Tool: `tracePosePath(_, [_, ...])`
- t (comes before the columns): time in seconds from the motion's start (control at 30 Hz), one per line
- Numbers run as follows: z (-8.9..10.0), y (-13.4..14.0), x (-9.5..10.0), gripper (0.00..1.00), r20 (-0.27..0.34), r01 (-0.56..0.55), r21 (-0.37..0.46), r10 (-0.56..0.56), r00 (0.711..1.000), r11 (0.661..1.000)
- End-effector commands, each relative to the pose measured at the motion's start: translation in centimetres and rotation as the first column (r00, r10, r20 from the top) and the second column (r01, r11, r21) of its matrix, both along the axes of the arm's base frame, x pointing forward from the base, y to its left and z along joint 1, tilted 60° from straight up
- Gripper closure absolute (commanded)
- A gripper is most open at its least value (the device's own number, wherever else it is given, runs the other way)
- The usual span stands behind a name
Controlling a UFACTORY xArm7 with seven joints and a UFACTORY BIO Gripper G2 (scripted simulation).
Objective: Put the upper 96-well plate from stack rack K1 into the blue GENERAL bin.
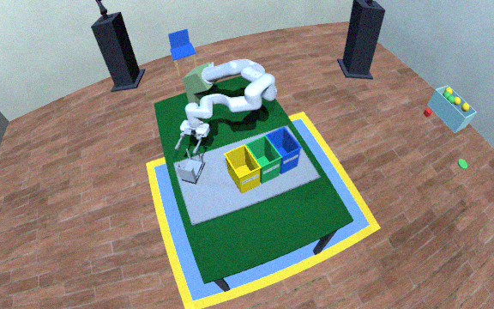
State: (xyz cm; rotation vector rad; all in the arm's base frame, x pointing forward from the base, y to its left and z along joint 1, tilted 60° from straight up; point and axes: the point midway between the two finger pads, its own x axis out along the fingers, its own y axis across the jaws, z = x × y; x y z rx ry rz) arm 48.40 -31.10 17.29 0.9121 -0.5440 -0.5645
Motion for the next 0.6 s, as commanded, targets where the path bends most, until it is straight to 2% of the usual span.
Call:
tracePosePath(0.0, [-0.4, 0.3, 0.5, 0.63, 0.001, 0.003, -0.002, -0.003, 1.000, 1.000])
tracePosePath(0.57, [-1.6, 1.8, 2.1, 0.63, 0.001, 0.003, -0.002, -0.003, 1.000, 1.000])
